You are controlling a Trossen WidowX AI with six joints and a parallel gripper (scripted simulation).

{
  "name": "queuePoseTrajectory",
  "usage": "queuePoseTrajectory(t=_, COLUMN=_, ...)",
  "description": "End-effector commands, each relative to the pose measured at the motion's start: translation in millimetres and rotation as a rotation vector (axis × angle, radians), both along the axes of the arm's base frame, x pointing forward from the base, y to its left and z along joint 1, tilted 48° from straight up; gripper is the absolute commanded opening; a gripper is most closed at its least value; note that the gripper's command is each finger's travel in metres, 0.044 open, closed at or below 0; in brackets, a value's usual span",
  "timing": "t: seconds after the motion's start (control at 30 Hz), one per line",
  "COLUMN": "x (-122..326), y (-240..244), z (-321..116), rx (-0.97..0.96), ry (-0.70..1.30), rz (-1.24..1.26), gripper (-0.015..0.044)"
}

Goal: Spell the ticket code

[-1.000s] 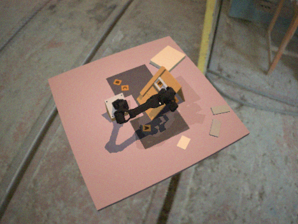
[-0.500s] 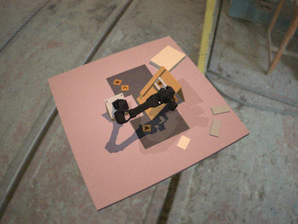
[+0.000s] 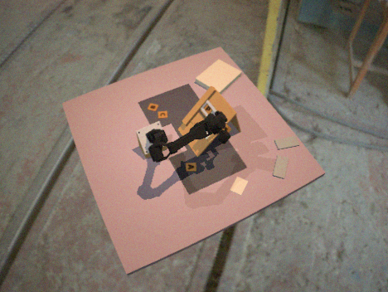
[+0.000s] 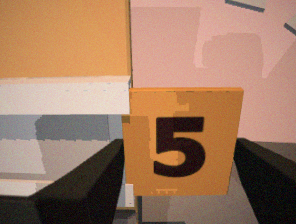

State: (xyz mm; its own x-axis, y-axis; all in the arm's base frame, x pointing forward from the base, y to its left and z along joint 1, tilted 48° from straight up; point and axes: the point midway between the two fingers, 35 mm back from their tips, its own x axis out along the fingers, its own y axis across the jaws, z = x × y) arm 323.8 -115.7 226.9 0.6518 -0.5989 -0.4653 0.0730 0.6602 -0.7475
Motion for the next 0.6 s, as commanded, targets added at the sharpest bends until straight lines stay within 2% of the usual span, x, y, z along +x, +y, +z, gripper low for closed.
queuePoseTrajectory(t=0.0, x=-0.4, y=1.2, z=-3.6, rx=0.002, ry=0.001, rz=-0.005, gripper=0.0)
queuePoseTrajectory(t=0.57, x=0.3, y=6.8, z=-10.1, rx=0.002, ry=0.001, rz=-0.005, gripper=0.0)
